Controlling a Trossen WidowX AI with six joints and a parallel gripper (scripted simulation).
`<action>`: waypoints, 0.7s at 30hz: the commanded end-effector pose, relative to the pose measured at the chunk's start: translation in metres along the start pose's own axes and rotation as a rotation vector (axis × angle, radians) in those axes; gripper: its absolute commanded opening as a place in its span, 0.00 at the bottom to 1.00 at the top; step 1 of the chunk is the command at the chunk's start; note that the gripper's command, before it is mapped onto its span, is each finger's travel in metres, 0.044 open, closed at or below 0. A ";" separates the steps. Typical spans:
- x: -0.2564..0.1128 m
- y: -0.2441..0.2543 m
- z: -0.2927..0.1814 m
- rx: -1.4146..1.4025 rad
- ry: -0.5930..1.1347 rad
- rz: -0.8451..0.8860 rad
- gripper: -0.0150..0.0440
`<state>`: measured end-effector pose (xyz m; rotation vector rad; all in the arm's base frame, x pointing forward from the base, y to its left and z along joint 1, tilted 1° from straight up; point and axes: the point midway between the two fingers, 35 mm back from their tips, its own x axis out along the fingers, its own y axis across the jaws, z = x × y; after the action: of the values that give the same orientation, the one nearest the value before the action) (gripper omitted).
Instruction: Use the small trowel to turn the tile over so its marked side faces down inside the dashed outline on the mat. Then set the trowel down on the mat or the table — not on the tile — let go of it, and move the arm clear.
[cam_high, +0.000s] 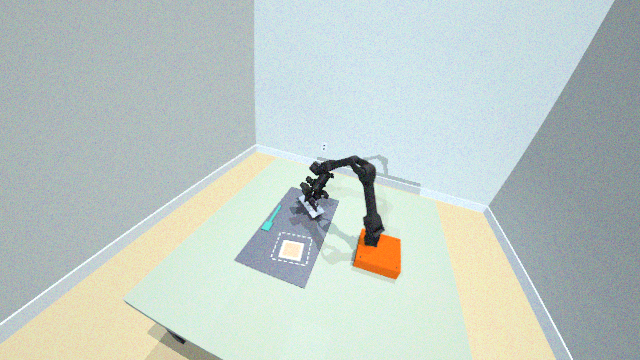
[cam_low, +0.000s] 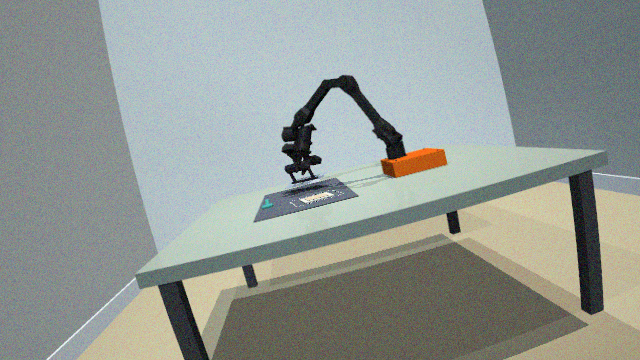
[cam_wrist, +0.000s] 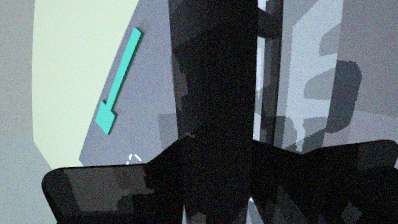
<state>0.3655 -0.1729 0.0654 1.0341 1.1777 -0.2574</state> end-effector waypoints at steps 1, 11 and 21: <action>-0.004 -0.003 0.004 -0.035 0.020 0.015 0.25; -0.010 -0.019 0.010 -0.110 0.104 0.052 0.25; -0.018 -0.033 0.016 -0.177 0.174 0.118 0.25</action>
<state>0.3467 -0.2051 0.0602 0.9840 1.2771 -0.0062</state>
